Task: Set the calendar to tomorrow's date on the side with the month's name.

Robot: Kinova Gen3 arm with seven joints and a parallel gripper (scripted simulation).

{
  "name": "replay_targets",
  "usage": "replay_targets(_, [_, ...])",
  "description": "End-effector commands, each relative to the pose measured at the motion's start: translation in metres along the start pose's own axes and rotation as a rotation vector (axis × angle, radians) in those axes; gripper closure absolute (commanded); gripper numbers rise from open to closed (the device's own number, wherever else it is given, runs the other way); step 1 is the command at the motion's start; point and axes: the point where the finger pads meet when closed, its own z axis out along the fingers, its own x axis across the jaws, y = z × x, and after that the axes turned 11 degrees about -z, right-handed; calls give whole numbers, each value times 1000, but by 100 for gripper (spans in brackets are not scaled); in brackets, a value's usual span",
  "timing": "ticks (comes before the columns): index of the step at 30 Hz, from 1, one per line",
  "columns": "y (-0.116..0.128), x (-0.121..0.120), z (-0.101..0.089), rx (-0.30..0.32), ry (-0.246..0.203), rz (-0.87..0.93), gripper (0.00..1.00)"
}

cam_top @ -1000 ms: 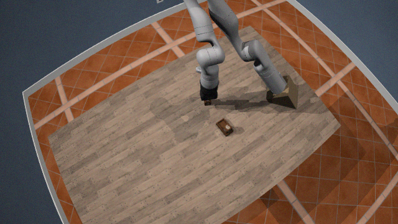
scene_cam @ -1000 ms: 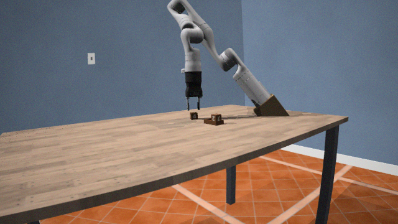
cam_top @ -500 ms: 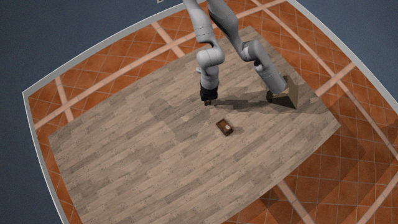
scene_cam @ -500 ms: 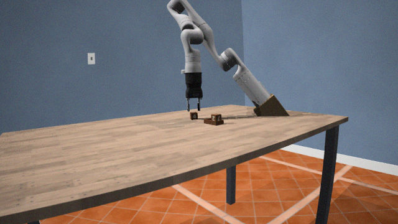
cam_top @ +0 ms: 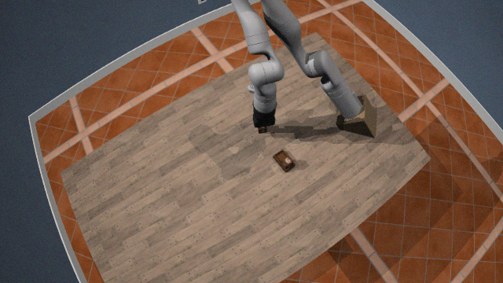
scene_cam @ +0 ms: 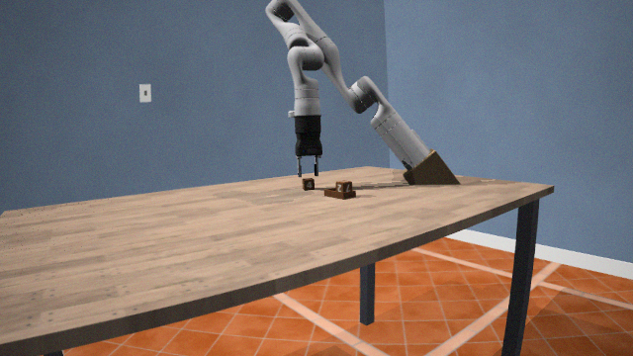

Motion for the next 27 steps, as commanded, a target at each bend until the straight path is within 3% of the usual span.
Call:
replay_targets(1, [0,0,0,0,-1,0,10])
replay_targets(20, [0,0,0,0,-1,0,10])
replay_targets(27, [0,0,-11,0,-1,0,10])
